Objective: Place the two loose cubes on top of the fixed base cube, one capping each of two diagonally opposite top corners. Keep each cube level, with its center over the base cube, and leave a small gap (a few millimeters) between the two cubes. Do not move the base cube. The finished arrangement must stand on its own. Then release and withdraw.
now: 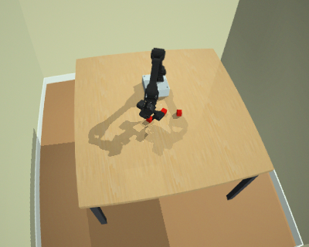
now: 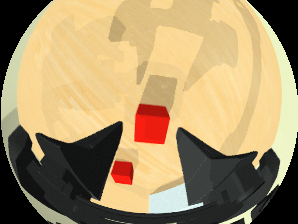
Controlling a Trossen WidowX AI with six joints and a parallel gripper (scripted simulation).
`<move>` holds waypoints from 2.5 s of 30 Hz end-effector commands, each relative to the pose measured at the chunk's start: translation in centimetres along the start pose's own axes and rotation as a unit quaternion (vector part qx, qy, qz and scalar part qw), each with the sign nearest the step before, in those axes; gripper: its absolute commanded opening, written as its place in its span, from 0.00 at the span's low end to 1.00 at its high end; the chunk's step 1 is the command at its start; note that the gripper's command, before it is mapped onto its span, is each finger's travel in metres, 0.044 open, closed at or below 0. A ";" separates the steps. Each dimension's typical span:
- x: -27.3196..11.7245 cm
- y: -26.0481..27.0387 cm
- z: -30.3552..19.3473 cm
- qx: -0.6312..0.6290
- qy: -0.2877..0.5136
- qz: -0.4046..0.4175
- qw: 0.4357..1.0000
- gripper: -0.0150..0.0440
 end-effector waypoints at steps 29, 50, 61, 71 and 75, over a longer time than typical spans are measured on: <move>-0.9 0.1 0.0 -0.001 0.005 0.001 1.000 0.43; -7.6 0.1 0.0 -0.001 0.005 0.001 1.000 0.43; -8.9 1.1 -0.6 -0.035 0.006 0.002 0.999 0.43; -8.2 4.2 -1.7 -0.133 0.006 0.004 0.991 0.43; -8.0 5.4 -2.3 -0.172 0.006 0.005 0.985 0.43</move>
Point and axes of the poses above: the point midway between the two fingers, 35 mm back from their tips, its own x axis out along the fingers, its own y axis across the jaws, z = x × y, the point moved 3 cm from there along -x, back along the fingers, and after that the axes turned 12 degrees about -x, right-handed, at the moved point
